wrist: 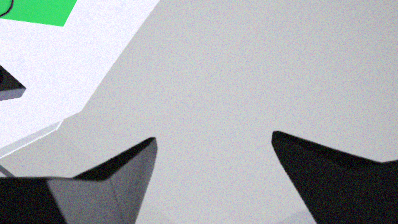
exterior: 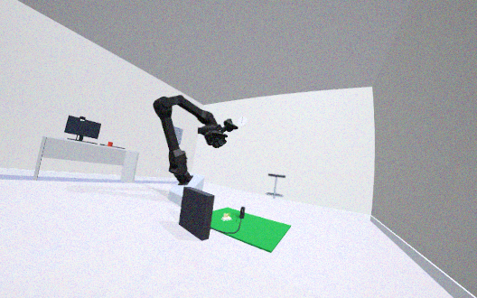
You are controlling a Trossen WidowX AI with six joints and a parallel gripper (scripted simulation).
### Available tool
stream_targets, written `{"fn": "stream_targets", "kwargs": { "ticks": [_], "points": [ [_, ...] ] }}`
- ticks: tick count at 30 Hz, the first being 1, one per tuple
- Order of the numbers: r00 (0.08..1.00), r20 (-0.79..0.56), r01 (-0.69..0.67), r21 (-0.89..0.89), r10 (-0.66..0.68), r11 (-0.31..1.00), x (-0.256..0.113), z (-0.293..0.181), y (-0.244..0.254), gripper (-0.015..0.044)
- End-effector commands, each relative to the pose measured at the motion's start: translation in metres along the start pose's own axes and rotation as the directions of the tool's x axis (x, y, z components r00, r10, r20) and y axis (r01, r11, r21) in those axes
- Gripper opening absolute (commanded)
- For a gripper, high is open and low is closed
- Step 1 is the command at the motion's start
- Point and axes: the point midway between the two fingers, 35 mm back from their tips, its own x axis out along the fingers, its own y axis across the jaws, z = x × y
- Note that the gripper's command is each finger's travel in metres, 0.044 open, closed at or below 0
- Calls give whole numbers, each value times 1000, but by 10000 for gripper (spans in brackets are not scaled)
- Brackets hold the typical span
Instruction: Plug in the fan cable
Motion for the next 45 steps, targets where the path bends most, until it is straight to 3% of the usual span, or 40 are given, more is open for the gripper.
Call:
{"fn": "stream_targets", "kwargs": {
  "ticks": [1, 4, 7, 13, 19, 23, 25, 36, 45],
  "points": [
    [1000, 0, 0, 0, 0, 1000, 0, 0, 0, 426],
    [1000, 16, -24, 0, 24, 1000, 4, 2, 1, 440],
    [984, 102, -149, -1, 149, 989, 24, 14, 6, 440],
    [808, 352, -491, -42, 473, 870, 76, 51, 30, 440],
    [457, 578, -739, -178, 676, 650, 122, 85, 66, 440],
    [180, 700, -831, -268, 691, 487, 147, 107, 92, 440],
    [93, 732, -850, -295, 674, 437, 155, 113, 100, 440],
    [83, 736, -852, -298, 671, 431, 156, 116, 103, 440],
    [84, 734, -852, -298, 674, 430, 164, 186, 168, 440]
  ]
}}
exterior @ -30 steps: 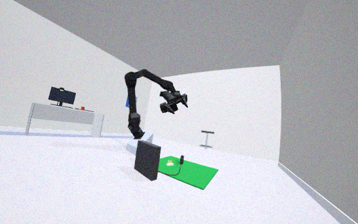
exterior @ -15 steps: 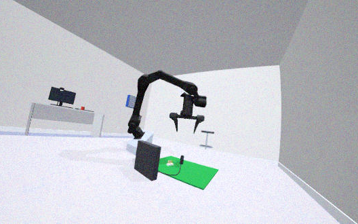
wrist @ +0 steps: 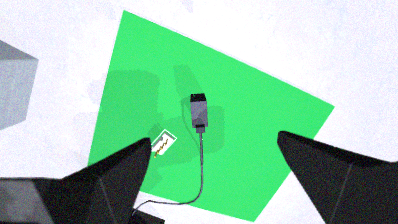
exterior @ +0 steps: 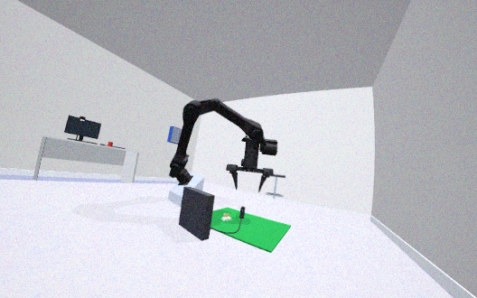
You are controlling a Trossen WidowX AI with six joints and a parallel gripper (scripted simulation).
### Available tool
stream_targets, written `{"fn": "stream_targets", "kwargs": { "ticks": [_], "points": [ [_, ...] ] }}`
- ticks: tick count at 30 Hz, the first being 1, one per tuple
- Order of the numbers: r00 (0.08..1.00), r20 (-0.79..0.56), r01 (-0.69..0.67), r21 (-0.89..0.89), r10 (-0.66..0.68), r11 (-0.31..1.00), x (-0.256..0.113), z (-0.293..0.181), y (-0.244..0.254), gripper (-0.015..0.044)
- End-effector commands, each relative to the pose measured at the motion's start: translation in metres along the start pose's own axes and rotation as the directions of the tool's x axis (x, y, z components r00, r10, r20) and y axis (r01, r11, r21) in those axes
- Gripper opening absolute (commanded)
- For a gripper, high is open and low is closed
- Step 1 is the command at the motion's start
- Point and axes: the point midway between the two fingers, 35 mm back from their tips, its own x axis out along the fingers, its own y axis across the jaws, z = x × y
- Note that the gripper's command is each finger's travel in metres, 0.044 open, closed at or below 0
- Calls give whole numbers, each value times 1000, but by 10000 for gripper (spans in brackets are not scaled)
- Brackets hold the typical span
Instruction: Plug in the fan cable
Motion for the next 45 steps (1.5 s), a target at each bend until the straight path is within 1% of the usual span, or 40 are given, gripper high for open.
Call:
{"fn": "stream_targets", "kwargs": {
  "ticks": [1, 15, 45],
  "points": [
    [1000, -9, -26, -12, 25, 1000, 48, 1, 9, 440],
    [1000, -9, -25, -12, 25, 1000, 51, 1, 9, 440],
    [1000, -11, -26, -11, 26, 1000, 98, 0, 10, 440]
  ]
}}
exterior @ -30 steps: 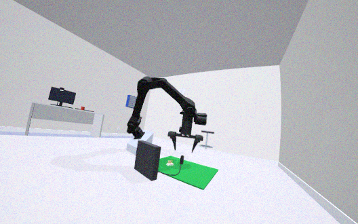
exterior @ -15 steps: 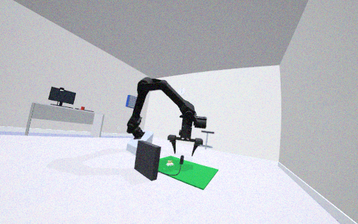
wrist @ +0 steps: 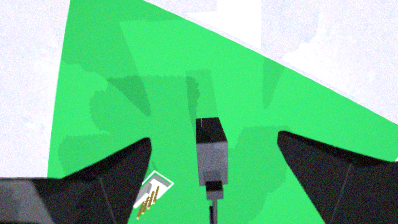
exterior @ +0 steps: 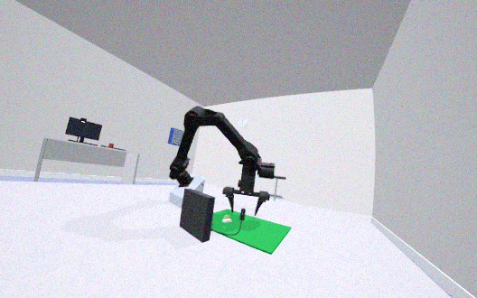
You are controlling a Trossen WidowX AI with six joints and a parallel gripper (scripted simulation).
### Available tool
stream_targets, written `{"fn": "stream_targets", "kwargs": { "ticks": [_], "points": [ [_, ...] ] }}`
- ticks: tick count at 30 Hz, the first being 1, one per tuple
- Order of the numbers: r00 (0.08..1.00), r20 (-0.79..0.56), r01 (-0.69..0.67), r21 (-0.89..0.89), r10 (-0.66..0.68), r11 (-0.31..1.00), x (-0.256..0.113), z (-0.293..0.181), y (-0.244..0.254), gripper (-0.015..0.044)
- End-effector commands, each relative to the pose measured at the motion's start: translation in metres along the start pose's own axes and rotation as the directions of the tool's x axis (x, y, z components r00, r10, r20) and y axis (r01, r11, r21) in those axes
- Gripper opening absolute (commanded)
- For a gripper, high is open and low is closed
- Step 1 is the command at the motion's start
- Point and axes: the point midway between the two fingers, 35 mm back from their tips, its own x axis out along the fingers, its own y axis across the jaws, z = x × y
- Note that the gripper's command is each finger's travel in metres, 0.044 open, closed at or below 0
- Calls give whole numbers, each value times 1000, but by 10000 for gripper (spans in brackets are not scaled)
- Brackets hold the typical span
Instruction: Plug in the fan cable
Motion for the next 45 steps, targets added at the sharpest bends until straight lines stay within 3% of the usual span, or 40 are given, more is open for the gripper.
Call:
{"fn": "stream_targets", "kwargs": {
  "ticks": [1, 9, 26, 30, 35, 41, 45],
  "points": [
    [1000, -5, -13, -10, 13, 1000, 9, 1, 3, 440],
    [1000, -5, -13, -10, 13, 1000, 9, 1, 3, 440],
    [1000, 0, -8, -3, 8, 1000, 7, 1, 2, 0],
    [1000, 0, -8, -4, 8, 1000, 4, 1, 2, 0],
    [1000, -3, -12, -10, 12, 1000, -44, 2, 1, 0],
    [1000, -3, -12, -4, 12, 1000, -43, 2, 1, 0],
    [1000, -2, -12, 108, 12, 994, -43, -8, 8, 0]
  ]
}}
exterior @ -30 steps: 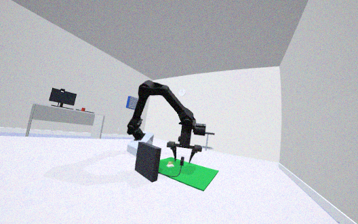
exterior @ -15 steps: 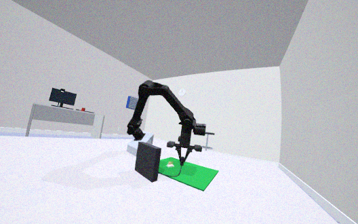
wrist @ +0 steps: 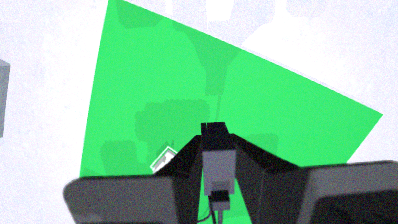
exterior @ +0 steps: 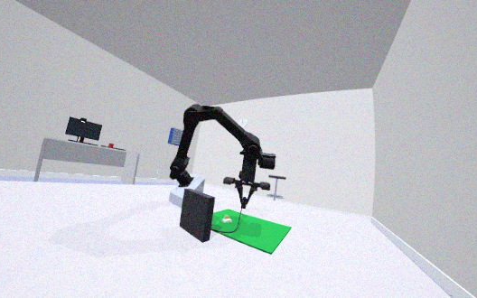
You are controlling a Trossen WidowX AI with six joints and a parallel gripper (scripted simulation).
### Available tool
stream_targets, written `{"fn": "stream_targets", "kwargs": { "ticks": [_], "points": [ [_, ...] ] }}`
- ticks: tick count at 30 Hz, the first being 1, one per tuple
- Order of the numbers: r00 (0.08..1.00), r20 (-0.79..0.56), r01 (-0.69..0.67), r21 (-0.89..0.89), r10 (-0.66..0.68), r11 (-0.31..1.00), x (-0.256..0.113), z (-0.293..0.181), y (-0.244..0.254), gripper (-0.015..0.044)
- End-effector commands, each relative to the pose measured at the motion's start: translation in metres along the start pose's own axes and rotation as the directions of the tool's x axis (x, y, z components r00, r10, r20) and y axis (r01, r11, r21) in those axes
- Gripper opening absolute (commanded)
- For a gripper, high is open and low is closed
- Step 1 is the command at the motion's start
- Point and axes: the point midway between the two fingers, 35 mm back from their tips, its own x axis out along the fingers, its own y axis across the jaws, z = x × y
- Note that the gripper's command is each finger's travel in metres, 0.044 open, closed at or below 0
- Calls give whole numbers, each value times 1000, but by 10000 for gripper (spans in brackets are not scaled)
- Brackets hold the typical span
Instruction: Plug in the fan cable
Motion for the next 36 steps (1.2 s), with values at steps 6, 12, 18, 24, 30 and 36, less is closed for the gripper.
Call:
{"fn": "stream_targets", "kwargs": {
  "ticks": [6, 12, 18, 24, 30, 36],
  "points": [
    [1000, 5, -1, 278, 0, 961, -3, -25, 18, 0],
    [1000, 4, -3, 467, 1, 884, -2, -42, 32, 0],
    [1000, 2, -4, 637, 3, 771, -1, -56, 48, 0],
    [1000, 2, -4, 675, 3, 738, 1, -60, 51, 0],
    [1000, 2, -4, 675, 3, 738, 1, -60, 51, 0],
    [1000, 2, -4, 679, 3, 734, -1, -57, 49, 0]
  ]
}}
